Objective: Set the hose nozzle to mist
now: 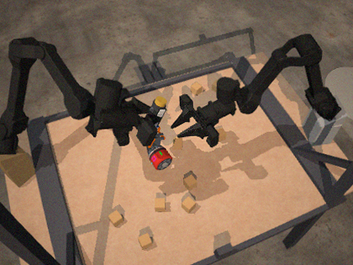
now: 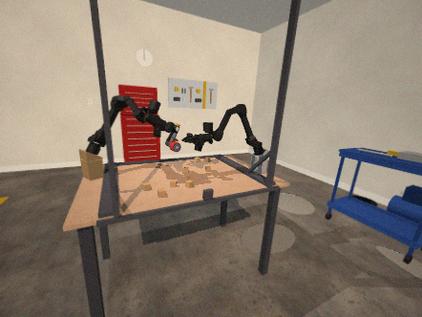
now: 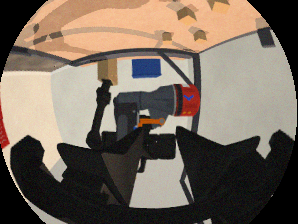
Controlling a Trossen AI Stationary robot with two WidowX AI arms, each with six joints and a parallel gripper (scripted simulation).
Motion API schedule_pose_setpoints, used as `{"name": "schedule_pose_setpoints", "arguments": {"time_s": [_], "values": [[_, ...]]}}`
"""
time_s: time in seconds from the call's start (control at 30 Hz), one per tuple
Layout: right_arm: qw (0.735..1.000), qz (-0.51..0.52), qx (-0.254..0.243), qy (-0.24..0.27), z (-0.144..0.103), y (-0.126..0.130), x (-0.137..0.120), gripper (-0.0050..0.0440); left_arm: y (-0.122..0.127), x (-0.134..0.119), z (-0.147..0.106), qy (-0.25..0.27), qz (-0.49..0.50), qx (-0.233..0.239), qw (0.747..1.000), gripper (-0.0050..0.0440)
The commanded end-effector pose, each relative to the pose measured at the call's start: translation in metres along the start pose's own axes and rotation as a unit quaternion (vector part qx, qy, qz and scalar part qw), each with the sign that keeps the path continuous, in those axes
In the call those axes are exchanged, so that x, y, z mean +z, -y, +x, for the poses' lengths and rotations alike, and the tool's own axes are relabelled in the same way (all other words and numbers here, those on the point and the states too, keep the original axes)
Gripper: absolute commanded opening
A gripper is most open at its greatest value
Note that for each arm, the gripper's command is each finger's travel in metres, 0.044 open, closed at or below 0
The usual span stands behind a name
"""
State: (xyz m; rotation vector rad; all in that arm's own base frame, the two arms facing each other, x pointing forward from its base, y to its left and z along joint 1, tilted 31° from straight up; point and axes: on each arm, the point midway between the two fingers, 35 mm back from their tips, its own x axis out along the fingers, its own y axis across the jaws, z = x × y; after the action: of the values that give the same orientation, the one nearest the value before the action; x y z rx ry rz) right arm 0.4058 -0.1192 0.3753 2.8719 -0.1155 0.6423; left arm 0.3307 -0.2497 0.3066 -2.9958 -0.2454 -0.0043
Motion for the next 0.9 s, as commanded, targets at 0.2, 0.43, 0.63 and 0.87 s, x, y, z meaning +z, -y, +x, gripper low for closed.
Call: {"name": "schedule_pose_setpoints", "arguments": {"time_s": [0.2,0.43,0.63,0.87], "values": [[1.0,-0.006,0.0,-0.015,-0.024,-0.001,-0.015,0.0172,0.002,-0.011,-0.003,-0.008,-0.02,0.003,1.0,0.0165],[1.0,-0.005,0.001,-0.014,-0.024,-0.001,-0.014,0.0172,0.002,-0.011,-0.003,-0.008,-0.02,0.003,1.0,0.0165],[1.0,-0.005,0.001,-0.013,-0.023,-0.001,-0.013,0.0172,0.002,-0.011,-0.003,-0.008,-0.02,0.003,1.0,0.0165],[1.0,-0.005,0.001,-0.012,-0.023,-0.001,-0.012,0.0172,0.002,-0.011,-0.003,-0.008,-0.02,0.003,1.0,0.0165]]}}
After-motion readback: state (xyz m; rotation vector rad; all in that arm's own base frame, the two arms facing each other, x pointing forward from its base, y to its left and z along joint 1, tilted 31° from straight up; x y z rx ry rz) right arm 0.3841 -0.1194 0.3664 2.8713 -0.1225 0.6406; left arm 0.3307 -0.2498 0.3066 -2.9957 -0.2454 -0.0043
